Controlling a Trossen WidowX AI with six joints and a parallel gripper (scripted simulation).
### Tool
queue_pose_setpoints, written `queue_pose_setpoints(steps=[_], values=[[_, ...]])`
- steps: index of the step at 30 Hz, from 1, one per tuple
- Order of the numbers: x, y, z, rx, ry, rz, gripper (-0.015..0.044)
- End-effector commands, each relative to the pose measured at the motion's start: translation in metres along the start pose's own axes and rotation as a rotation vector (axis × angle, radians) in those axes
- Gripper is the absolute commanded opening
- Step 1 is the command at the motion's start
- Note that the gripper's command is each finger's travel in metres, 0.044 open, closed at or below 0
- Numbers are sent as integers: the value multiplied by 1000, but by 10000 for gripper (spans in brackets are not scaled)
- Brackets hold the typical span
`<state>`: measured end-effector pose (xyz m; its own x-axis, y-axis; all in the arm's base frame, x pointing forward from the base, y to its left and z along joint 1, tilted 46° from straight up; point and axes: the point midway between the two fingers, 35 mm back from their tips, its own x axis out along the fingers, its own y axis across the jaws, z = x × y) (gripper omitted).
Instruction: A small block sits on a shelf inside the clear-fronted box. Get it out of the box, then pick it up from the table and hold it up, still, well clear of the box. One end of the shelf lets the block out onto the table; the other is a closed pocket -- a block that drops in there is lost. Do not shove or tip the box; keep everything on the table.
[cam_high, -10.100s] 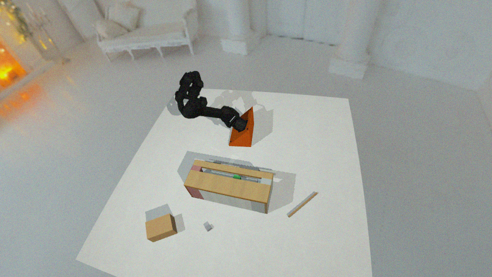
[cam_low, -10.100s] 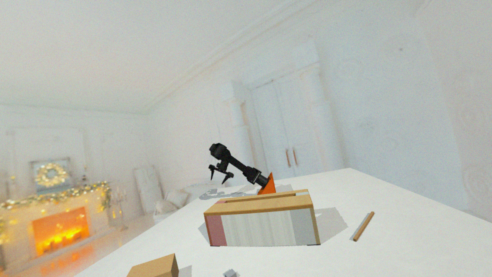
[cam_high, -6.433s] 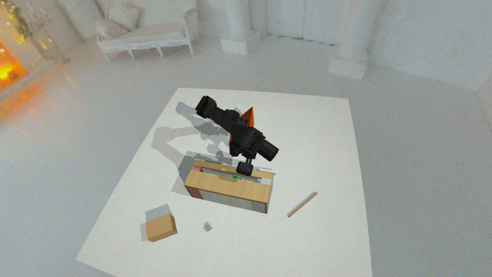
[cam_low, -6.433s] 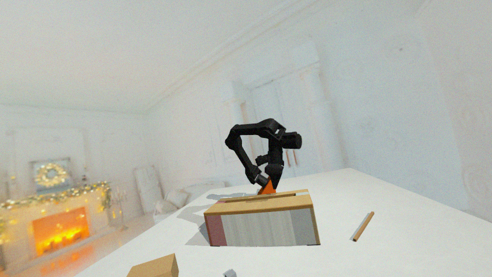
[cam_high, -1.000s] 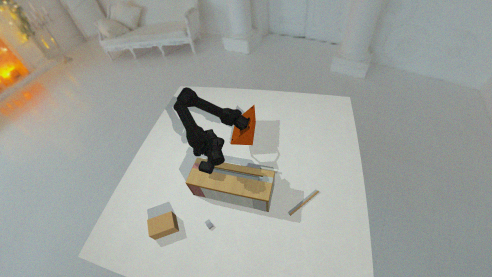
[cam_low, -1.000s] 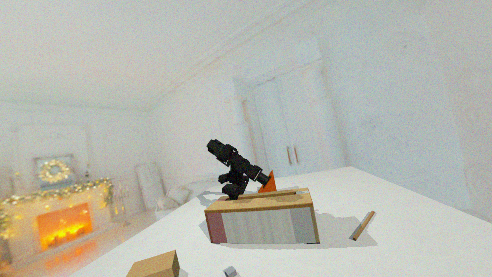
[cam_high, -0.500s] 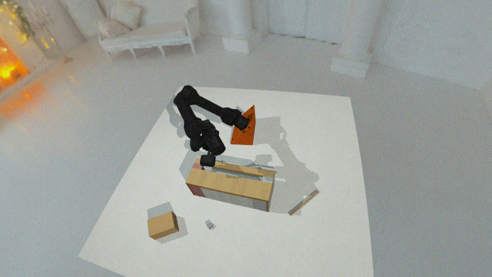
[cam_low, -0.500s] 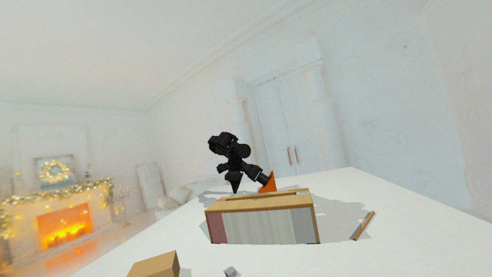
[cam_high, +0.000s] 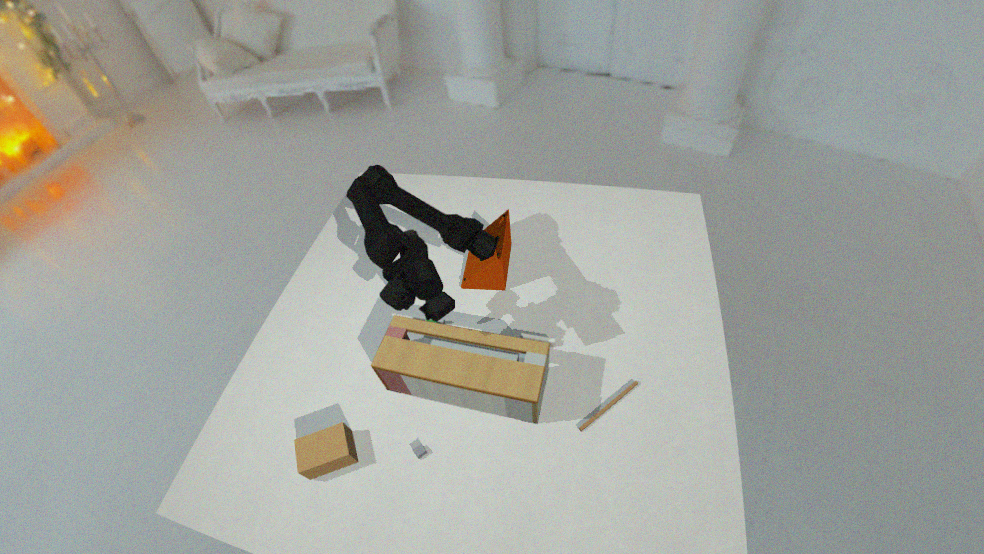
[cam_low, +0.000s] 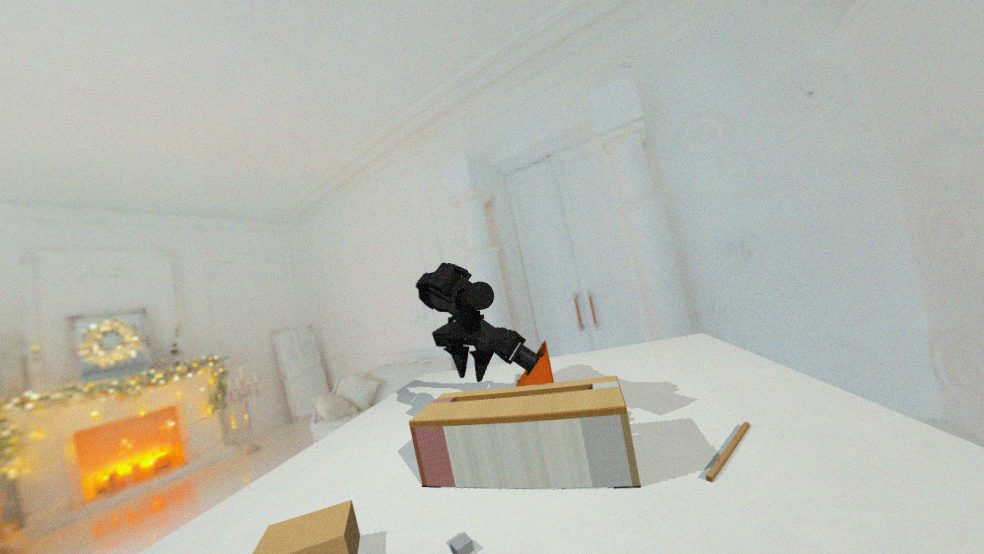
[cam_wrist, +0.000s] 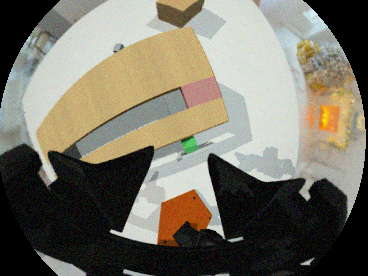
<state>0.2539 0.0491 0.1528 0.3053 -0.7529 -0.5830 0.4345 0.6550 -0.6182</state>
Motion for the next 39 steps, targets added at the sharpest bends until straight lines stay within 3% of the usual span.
queue_pose_setpoints(steps=[1, 21, 39], values=[[-2, -9, -4, -774, -72, 36, 285], [-6, -21, -10, -1885, -218, -14, 285], [-8, -31, -16, -2871, -343, -225, 285]])
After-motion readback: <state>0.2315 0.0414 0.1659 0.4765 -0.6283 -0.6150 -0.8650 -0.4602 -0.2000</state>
